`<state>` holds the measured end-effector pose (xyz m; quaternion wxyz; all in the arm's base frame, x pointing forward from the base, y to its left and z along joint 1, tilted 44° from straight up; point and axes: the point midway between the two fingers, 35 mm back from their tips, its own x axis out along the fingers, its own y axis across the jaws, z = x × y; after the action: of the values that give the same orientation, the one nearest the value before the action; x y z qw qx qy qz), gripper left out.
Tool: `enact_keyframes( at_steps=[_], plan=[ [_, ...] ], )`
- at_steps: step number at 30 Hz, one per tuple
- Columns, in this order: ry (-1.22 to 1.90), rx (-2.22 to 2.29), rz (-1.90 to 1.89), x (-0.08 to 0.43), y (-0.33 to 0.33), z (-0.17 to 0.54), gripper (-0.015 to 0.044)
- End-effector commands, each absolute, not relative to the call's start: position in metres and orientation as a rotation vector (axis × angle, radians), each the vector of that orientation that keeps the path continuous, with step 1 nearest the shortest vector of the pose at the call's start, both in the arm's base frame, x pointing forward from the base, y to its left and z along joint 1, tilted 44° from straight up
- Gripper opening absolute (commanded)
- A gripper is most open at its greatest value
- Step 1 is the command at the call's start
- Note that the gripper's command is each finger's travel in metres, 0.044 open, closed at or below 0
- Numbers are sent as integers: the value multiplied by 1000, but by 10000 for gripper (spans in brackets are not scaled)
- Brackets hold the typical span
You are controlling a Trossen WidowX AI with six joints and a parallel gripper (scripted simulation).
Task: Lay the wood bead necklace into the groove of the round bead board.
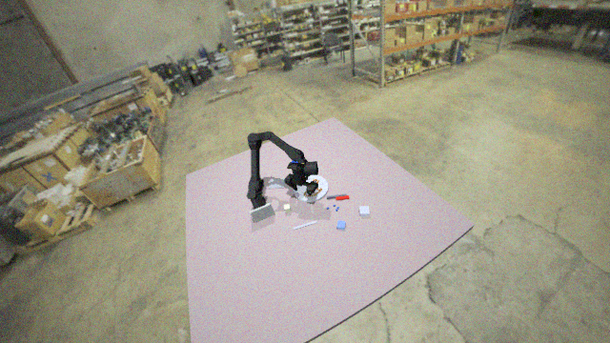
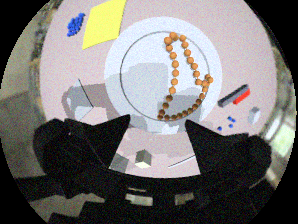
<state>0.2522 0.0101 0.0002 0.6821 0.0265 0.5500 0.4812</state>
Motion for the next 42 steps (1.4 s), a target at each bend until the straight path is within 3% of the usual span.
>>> enact_keyframes(
  at_steps=[1, 9, 21, 42],
  plan=[
    [1236, 54, 1081, 252, 10, 0, 440],
    [1236, 54, 1081, 252, 10, 0, 440],
    [1070, -167, 1248, 265, -9, 25, 125],
    [1068, -170, 1246, 265, 9, 6, 120]
  ],
)
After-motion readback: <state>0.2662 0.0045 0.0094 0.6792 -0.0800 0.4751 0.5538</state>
